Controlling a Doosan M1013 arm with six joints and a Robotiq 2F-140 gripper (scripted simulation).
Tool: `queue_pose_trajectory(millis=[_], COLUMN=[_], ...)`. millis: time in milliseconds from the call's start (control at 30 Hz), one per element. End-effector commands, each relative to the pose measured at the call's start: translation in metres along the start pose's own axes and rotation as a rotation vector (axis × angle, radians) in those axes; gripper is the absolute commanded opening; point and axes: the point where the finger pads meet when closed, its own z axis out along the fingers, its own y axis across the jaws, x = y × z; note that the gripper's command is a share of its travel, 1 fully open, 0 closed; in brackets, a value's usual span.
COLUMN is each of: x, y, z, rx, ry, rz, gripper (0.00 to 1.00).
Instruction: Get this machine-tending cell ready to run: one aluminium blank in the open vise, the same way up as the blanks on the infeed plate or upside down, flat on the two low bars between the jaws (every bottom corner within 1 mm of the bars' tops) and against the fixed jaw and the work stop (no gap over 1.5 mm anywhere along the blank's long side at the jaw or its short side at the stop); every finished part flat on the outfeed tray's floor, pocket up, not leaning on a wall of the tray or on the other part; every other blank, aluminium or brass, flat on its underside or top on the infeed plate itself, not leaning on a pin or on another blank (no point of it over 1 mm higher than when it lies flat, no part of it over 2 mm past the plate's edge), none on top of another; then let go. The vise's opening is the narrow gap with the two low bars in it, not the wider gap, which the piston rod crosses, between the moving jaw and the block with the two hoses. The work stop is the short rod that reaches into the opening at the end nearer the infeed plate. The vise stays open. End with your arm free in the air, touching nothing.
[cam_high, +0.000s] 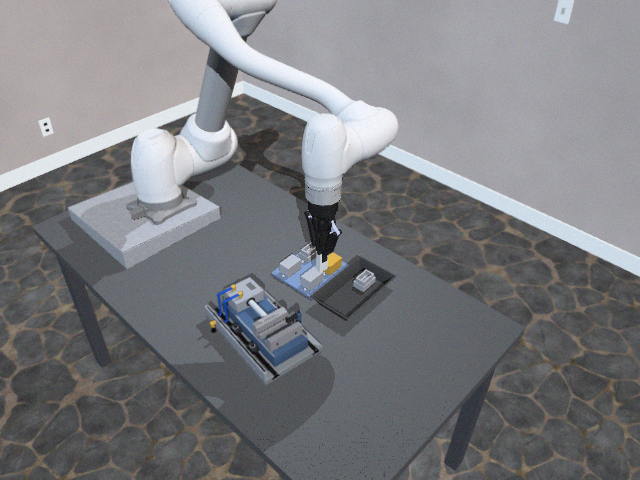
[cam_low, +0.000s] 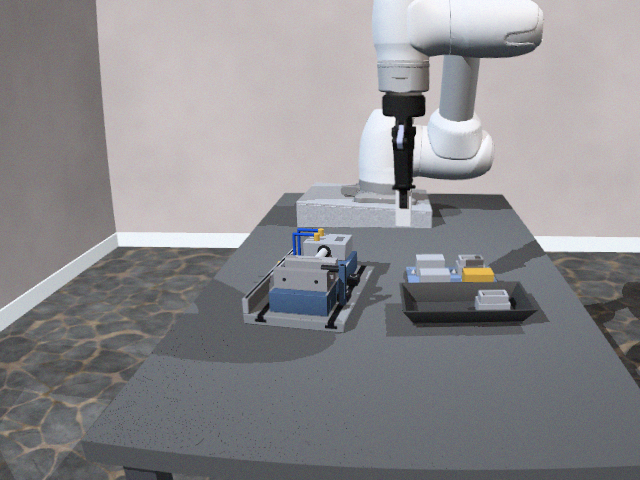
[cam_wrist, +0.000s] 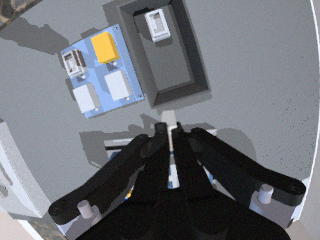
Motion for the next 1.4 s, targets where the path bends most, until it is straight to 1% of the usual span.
queue_pose_trajectory(millis=[0,67,567,633,900,1133,1367], x=[0.0,0.0,0.0,0.0,0.0,0.0,0.0], y=[0.0,0.0,0.001,0.001,0.001,0.001,0.002], z=[0.004,0.004,0.033,0.033,0.045,0.051,0.052], rx=[0.0,0.0,0.0,0.0,0.0,0.0,0.0], ry=[0.0,0.0,0.0,0.0,0.0,0.0,0.0], rz=[0.0,0.0,0.0,0.0,0.0,0.0,0.0], gripper=[0.0,0.0,0.0,0.0,0.0,0.0,0.0])
